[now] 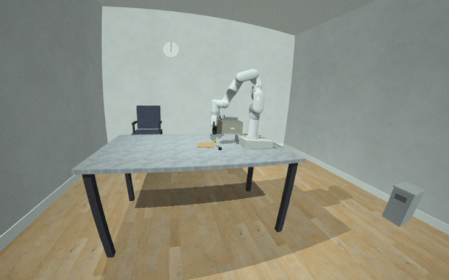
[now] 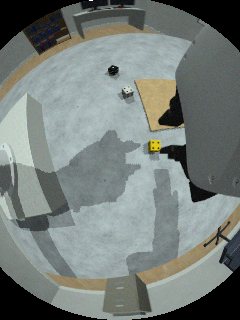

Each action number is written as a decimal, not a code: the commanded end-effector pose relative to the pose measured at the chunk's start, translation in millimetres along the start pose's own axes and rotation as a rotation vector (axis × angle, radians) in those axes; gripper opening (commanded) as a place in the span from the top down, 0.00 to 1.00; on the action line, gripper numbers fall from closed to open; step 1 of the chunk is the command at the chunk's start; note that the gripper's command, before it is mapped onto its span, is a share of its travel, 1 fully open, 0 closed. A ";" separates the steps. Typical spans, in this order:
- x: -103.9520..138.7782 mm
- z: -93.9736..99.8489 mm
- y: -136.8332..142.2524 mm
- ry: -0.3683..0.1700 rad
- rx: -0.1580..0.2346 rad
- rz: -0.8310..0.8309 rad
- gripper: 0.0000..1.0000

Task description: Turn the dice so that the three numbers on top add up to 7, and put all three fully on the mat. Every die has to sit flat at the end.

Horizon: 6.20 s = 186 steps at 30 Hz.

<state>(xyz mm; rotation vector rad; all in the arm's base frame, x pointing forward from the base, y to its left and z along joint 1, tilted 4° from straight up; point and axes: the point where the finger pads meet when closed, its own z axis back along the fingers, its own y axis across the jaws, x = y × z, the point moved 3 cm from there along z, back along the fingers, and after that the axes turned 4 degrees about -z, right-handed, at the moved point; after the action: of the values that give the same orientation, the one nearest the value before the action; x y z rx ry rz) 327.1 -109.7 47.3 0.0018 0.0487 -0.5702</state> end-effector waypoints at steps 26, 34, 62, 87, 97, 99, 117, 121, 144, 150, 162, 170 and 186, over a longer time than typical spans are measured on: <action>1.2 -4.6 0.0 -0.003 0.001 0.000 0.64; 1.4 -14.5 -0.6 -0.003 0.001 0.000 0.64; 2.1 -47.6 -2.6 -0.003 0.001 0.000 0.64; 2.2 -51.2 -2.9 -0.003 0.001 0.000 0.64; 2.2 -51.2 -2.9 -0.003 0.001 0.000 0.64; 2.2 -51.2 -2.9 -0.003 0.001 0.000 0.64; 2.6 -51.2 -3.0 -0.003 0.001 0.000 0.64; 3.3 -51.2 -3.2 -0.003 0.001 0.000 0.64; 3.6 -51.1 -3.4 -0.003 0.001 0.000 0.64; 3.6 -51.1 -3.4 -0.003 0.001 0.000 0.64; 3.6 -51.1 -3.4 -0.003 0.001 0.000 0.64; 3.6 -54.1 -3.5 -0.003 0.001 0.000 0.64; 3.9 -71.8 -4.2 -0.003 0.002 0.000 0.64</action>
<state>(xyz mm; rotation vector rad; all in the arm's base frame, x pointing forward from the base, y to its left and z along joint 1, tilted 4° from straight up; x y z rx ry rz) 323.9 -113.8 -21.1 0.0025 0.0479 -0.5698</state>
